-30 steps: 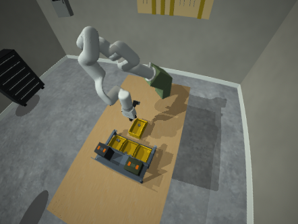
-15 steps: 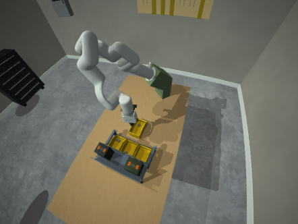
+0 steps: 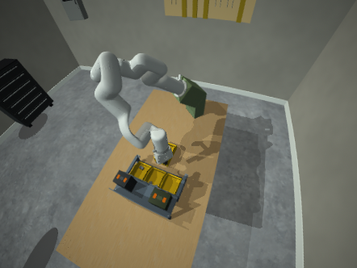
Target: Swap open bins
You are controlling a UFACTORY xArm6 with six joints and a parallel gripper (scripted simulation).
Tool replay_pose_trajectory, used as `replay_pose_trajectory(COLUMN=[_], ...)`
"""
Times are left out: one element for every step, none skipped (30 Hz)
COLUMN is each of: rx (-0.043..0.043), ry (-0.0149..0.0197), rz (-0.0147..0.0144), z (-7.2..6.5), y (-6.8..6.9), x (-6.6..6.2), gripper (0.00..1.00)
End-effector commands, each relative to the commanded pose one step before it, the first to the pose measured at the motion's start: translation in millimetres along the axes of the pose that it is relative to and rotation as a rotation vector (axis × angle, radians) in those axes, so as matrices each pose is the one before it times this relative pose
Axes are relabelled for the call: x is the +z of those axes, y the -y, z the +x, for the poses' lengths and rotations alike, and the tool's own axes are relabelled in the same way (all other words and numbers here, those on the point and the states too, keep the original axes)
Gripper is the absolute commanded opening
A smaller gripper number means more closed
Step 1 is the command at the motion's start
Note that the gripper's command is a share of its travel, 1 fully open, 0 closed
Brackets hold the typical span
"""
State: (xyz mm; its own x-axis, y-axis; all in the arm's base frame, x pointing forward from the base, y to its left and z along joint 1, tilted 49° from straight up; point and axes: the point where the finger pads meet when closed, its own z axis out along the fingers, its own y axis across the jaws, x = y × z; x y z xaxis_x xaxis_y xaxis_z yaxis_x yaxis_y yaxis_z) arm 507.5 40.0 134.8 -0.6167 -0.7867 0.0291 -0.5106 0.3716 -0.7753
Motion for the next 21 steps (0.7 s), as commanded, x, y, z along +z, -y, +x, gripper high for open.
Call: replay_pose_trajectory(rx=[-0.27378,-0.04891,-0.04855,-0.04779,-0.04719,-0.04659,-0.04577,-0.02298,-0.00604,-0.00236,0.00000,0.00000,-0.00035,0.00000,0.00000,0.00000,0.00000,0.00000,0.00000,0.00000,0.00000], ry=[-0.03667,0.00123,0.00037,-0.00062,-0.00162,-0.00278,-0.00419,-0.00193,0.00003,0.00001,0.00000,0.00000,0.00000,0.00000,0.00000,0.00000,0.00000,0.00000,0.00000,0.00000,0.00000], rz=[-0.03317,0.00001,-0.00069,-0.00143,-0.00236,-0.00365,-0.00544,-0.00271,-0.00009,-0.00003,0.00000,0.00000,-0.00001,0.00000,0.00000,0.00000,0.00000,0.00000,0.00000,0.00000,0.00000], z=[-45.05,-7.98,-6.92,-5.82,-4.70,-3.61,-2.58,-1.66,-0.90,-0.35,0.00,0.00,-0.05,0.00,0.00,0.00,0.00,0.00,0.00,0.00,0.00], y=[-5.24,-0.03,0.12,0.25,0.34,0.38,0.37,0.30,0.18,0.07,0.00,0.00,0.01,0.00,0.00,0.00,0.00,0.00,0.00,0.00,0.00], x=[9.81,0.74,0.61,0.49,0.38,0.27,0.18,0.11,0.05,0.02,0.00,0.00,0.00,0.00,0.00,0.00,0.00,0.00,0.00,0.00,0.00], gripper=[0.00,0.00,0.00,0.00,0.00,0.00,0.00,0.00,0.00,0.00,0.00,0.00,0.00,0.00,0.95,0.95,0.95,0.95,0.95,0.95,0.95])
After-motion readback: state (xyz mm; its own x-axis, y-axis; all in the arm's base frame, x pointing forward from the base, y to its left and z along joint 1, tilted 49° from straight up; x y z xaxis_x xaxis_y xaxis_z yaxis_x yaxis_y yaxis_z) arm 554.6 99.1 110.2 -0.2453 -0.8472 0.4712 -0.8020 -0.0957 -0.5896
